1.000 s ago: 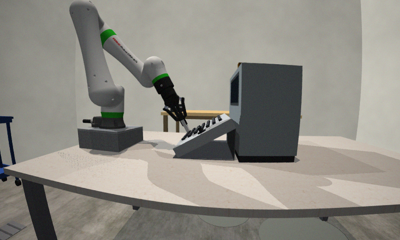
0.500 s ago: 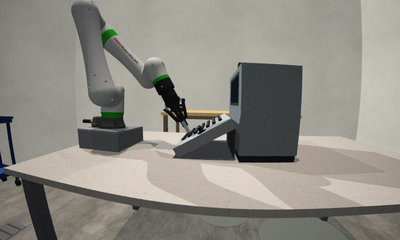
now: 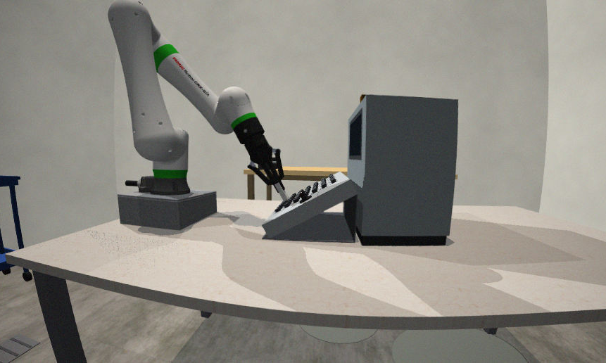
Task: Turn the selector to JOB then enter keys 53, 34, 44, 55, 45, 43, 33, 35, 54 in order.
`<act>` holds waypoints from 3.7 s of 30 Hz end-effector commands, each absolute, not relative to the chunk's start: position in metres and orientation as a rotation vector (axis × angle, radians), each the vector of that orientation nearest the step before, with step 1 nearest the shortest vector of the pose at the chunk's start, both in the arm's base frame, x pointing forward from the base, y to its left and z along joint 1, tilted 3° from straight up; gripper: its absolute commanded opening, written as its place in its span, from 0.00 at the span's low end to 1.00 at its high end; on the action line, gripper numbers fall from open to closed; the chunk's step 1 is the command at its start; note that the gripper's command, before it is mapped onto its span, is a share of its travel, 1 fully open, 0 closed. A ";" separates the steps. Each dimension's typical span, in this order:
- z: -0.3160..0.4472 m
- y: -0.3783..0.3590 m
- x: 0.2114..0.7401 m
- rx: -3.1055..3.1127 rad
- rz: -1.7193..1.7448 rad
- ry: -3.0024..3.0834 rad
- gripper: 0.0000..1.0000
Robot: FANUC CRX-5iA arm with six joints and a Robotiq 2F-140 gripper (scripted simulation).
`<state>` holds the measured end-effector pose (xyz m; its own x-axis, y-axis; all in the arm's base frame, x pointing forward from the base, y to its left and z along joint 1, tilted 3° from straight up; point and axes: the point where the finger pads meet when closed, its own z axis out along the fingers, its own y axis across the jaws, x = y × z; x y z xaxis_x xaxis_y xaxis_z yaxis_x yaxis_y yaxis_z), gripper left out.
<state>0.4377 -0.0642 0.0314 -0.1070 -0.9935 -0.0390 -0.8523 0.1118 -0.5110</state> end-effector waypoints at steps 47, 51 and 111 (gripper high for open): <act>0.019 -0.064 0.445 -1.798 -0.519 2.024 0.00; 0.019 -0.064 0.445 -1.798 -0.519 2.024 0.00; 0.054 -0.065 0.433 -1.798 -0.519 2.024 0.00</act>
<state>0.4283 -0.0645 0.0513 -0.1086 -0.9933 -0.0388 -0.8530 0.1131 -0.5094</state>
